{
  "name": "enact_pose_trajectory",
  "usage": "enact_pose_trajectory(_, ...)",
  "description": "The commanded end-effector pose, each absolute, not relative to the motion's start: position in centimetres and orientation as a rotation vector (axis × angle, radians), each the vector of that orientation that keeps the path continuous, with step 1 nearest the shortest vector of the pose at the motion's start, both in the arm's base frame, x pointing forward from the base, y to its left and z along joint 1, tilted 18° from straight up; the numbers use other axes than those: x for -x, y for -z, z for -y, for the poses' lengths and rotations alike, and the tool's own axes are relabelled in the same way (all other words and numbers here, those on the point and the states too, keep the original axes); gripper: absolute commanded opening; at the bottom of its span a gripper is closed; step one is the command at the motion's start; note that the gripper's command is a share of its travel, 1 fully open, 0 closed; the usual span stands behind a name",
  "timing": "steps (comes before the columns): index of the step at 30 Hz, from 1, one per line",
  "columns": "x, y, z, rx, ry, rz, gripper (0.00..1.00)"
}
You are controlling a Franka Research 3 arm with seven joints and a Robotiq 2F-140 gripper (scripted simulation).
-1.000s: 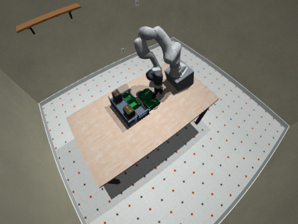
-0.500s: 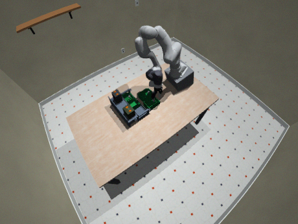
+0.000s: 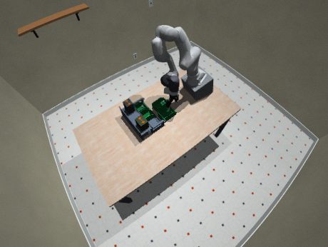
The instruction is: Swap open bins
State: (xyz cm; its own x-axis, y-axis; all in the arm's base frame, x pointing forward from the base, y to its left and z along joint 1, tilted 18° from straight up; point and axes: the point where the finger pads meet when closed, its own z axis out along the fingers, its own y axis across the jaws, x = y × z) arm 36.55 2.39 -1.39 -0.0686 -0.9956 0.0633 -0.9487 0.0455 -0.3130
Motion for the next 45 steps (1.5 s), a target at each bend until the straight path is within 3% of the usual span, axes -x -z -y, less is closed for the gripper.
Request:
enact_pose_trajectory(1, -35.8, 0.0, -3.2, 2.023, 0.37, -2.129, 0.57)
enact_pose_trajectory(45, -34.7, -3.5, -3.4, 2.023, 0.37, -2.129, 0.57)
